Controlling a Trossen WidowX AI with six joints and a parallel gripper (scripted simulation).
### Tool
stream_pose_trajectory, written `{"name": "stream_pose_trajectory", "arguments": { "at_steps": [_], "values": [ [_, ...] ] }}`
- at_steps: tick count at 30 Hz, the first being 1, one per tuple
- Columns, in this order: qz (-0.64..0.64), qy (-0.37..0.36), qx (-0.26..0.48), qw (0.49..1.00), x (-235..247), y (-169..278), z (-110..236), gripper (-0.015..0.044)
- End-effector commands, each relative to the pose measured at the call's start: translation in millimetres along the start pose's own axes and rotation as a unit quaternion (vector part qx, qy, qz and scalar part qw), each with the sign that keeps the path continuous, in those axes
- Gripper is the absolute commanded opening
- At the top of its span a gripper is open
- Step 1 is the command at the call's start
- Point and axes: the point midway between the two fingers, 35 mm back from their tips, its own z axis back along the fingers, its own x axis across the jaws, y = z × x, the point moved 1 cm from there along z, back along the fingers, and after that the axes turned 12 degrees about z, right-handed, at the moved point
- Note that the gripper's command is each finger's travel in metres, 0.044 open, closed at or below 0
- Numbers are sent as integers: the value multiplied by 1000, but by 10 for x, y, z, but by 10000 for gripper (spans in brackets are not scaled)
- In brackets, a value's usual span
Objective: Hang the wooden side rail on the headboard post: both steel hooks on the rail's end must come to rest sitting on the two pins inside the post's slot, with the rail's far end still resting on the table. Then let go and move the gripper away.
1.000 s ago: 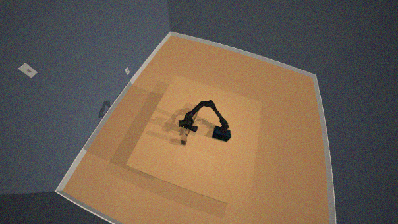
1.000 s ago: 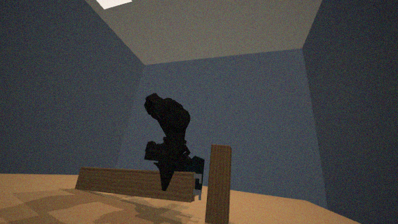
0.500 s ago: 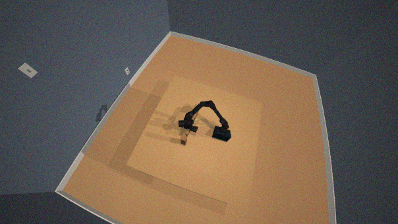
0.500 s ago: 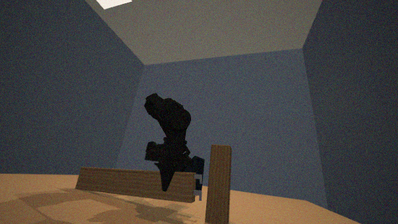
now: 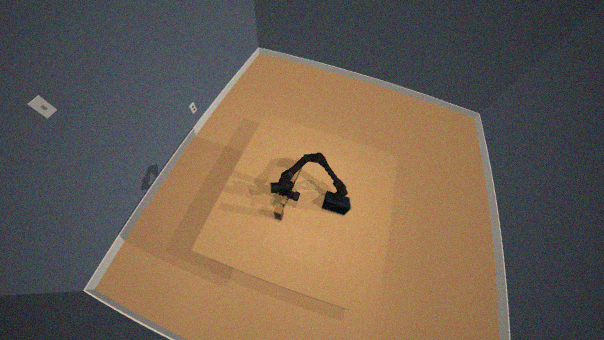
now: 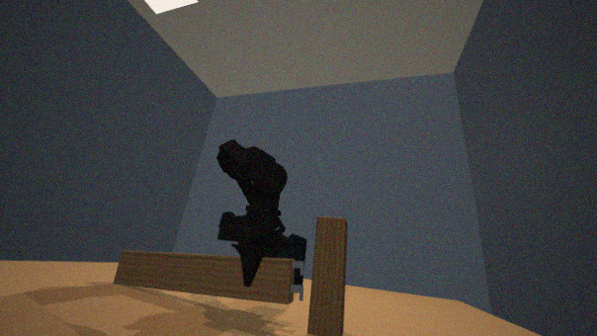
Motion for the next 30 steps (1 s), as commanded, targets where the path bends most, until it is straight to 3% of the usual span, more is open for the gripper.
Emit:
{"name": "stream_pose_trajectory", "arguments": {
  "at_steps": [1, 30],
  "values": [
    [1, -4, 1, 1000, 2, 38, 38, 0],
    [1, -4, 1, 1000, 16, 65, 33, 0]
  ]
}}
